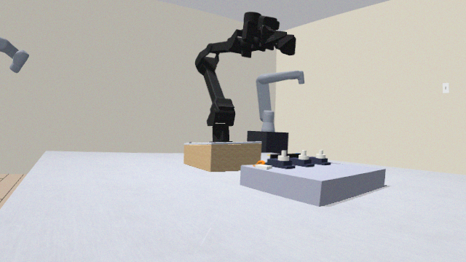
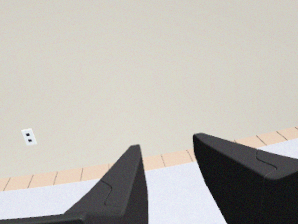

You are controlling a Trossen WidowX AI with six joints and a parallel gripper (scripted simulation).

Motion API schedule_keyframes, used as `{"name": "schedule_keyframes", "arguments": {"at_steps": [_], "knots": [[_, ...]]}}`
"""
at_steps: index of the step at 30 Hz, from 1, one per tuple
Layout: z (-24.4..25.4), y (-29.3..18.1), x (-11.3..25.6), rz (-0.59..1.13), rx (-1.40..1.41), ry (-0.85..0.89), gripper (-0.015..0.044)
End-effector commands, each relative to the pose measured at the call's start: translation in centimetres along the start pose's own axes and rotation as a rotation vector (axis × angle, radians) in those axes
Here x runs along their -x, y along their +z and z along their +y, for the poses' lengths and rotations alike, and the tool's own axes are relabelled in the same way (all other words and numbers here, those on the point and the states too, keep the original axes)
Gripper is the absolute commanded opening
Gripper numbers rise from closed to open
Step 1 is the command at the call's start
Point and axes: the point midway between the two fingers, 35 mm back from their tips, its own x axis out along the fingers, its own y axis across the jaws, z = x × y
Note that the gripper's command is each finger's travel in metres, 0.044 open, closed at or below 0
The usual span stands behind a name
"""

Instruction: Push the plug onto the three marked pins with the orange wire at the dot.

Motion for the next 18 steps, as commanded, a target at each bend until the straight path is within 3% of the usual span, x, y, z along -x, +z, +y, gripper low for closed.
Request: {"name": "schedule_keyframes", "arguments": {"at_steps": [1, 18], "knots": [[-0.8, -1.6, -2.0, 0.117, 0.031, -0.017, 0.0115], [-4.9, -11.4, -8.4, 0.685, 0.129, -0.032, 0.0115]]}}
